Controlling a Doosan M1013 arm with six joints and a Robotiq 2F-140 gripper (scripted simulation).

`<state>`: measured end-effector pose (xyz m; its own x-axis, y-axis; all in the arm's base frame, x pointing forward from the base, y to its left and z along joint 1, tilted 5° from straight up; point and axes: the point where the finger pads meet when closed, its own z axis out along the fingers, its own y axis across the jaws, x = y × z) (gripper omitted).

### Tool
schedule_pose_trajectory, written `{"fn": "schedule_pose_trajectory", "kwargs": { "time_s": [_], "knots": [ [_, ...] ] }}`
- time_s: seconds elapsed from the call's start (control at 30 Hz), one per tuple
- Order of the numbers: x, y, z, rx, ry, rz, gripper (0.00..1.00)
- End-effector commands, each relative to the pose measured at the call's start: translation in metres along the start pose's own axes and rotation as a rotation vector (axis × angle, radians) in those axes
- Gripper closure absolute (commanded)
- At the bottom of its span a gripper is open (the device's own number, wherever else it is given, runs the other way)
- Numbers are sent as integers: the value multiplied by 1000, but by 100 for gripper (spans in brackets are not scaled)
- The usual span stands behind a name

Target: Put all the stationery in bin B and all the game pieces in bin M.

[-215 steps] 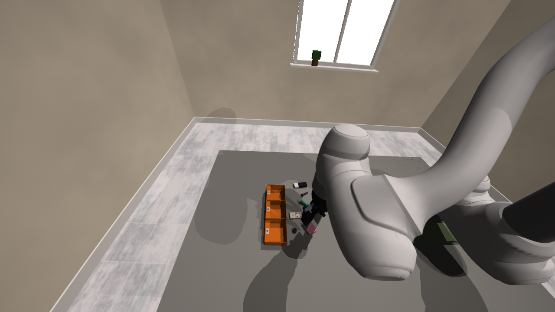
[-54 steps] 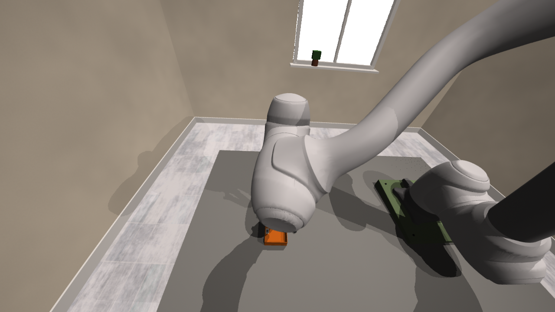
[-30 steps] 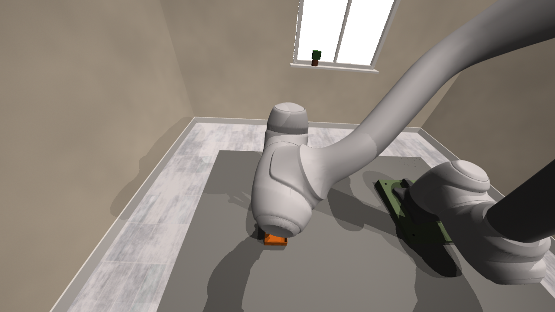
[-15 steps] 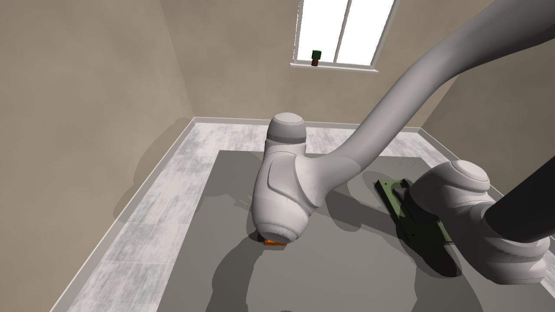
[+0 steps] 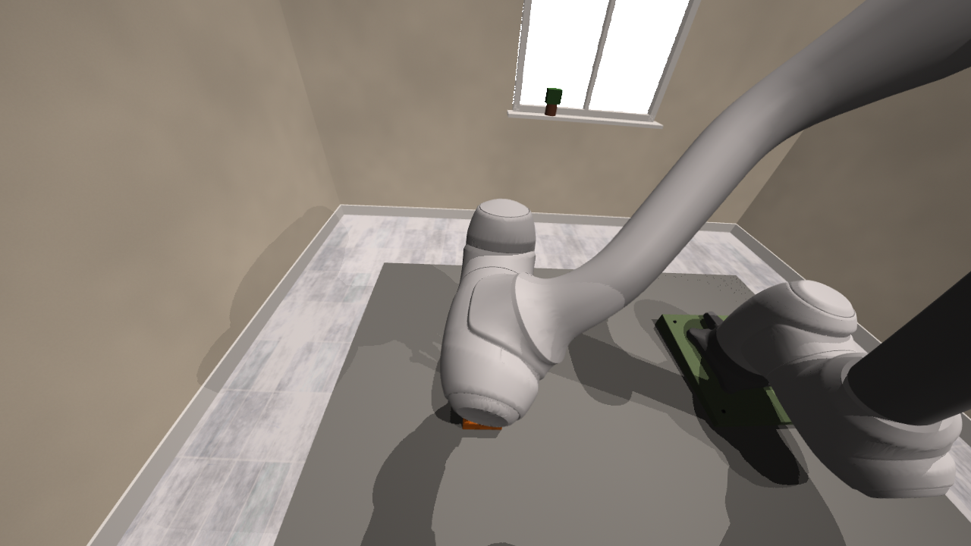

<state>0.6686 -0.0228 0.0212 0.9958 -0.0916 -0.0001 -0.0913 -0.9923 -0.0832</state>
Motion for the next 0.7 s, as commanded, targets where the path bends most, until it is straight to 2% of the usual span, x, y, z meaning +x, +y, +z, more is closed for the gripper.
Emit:
{"fn": "schedule_pose_trajectory", "kwargs": {
  "time_s": [0.0, 0.5, 0.67],
  "knots": [
    [0, 0, 0, 0, 0, 0, 72],
    [0, 0, 0, 0, 0, 0, 72],
    [0, 0, -7, 0, 0, 0, 72]
  ]
}}
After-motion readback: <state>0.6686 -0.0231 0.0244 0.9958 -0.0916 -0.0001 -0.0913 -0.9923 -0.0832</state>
